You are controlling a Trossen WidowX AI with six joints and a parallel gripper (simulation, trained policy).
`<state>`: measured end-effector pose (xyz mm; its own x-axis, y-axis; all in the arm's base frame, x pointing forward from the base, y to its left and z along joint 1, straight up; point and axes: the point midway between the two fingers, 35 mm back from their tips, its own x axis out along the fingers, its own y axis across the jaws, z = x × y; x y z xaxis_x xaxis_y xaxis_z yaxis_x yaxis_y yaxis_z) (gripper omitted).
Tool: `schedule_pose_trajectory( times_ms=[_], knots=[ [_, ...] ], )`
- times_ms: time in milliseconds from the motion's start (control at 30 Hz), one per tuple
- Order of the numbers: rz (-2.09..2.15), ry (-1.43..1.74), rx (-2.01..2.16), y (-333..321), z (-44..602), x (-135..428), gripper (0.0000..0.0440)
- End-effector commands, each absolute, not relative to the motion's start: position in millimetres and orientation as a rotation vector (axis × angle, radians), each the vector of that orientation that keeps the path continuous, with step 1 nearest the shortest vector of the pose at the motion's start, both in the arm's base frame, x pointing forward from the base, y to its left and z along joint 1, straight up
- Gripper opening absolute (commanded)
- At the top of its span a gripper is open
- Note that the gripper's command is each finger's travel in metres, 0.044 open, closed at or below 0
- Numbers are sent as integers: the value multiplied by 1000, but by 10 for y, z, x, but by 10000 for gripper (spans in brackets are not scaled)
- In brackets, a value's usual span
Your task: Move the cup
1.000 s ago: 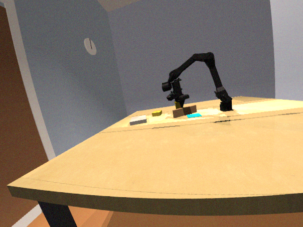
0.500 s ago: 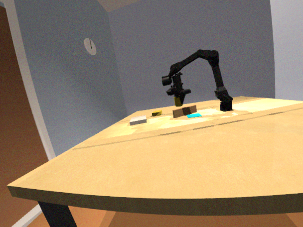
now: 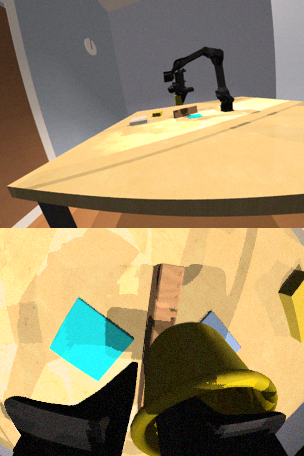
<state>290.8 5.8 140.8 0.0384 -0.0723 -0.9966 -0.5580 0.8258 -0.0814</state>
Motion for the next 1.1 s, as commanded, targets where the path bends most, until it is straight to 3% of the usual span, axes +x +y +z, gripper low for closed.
schedule_pose_trajectory(
  times_ms=[0, 1067],
  knots=[
    [403, 1490, -532, 138, 1413, 2877, 14],
    [400, 1429, -556, 597, 1053, 2422, 3]
  ],
)
